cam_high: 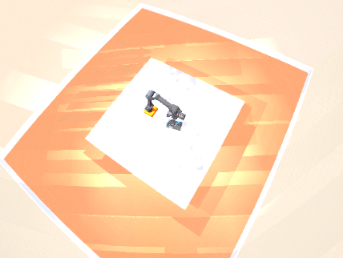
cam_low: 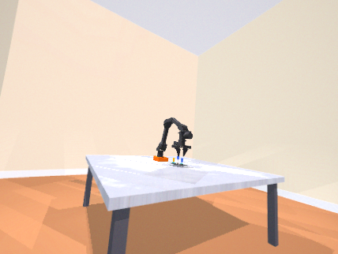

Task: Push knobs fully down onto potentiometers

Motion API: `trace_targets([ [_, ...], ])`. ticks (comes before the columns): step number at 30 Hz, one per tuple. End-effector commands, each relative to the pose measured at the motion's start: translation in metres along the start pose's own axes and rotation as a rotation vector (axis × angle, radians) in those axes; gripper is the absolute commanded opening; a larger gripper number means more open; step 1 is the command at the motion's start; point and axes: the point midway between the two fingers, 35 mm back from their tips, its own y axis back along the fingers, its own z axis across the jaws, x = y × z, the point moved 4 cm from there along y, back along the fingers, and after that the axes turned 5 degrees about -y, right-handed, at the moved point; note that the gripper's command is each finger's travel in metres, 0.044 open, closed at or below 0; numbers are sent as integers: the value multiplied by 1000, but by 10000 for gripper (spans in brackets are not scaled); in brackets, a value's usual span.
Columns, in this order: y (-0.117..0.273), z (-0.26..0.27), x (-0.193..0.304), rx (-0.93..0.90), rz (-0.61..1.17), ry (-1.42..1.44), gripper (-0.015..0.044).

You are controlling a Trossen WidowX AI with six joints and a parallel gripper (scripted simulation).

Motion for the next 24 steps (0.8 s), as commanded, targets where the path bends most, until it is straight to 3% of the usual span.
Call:
trace_targets([
  [1,14,9,-39,-17,0,-12,367],
  [4,19,16,-75,-30,-1,-33,440],
  [11,18,26,-138,-53,-6,-44,440],
  [24,17,27,-141,-54,-7,-43,440],
])
